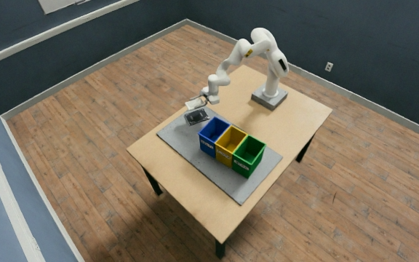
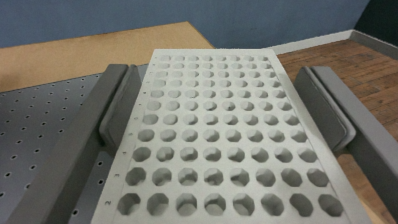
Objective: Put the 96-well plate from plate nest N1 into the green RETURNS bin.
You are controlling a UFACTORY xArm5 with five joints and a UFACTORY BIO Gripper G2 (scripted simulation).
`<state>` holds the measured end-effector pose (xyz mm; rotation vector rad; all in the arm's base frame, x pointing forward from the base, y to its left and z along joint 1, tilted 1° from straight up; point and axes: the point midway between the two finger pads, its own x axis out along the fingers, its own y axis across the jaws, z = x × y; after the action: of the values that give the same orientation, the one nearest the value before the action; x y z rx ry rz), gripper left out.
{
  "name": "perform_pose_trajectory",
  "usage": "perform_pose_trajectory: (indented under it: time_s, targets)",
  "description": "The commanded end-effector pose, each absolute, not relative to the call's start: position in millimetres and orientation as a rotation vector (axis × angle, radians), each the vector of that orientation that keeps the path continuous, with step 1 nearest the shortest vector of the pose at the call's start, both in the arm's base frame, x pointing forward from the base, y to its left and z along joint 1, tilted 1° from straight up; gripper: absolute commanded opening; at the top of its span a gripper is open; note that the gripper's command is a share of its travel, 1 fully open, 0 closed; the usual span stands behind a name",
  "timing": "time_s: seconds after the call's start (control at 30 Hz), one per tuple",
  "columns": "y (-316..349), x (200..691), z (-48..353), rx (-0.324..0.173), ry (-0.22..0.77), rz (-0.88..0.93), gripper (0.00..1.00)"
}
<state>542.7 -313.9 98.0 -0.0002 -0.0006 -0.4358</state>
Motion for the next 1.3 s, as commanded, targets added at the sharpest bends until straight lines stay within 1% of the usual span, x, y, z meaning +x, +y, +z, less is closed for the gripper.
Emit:
perform_pose_trajectory:
  time_s: [0.0, 1.27]
  targets:
    - [-314.4, 543.9, 108.9, -0.015, -0.001, -0.436, 0.00]
    - [-313.7, 544.2, 165.7, -0.015, -0.001, -0.436, 0.00]
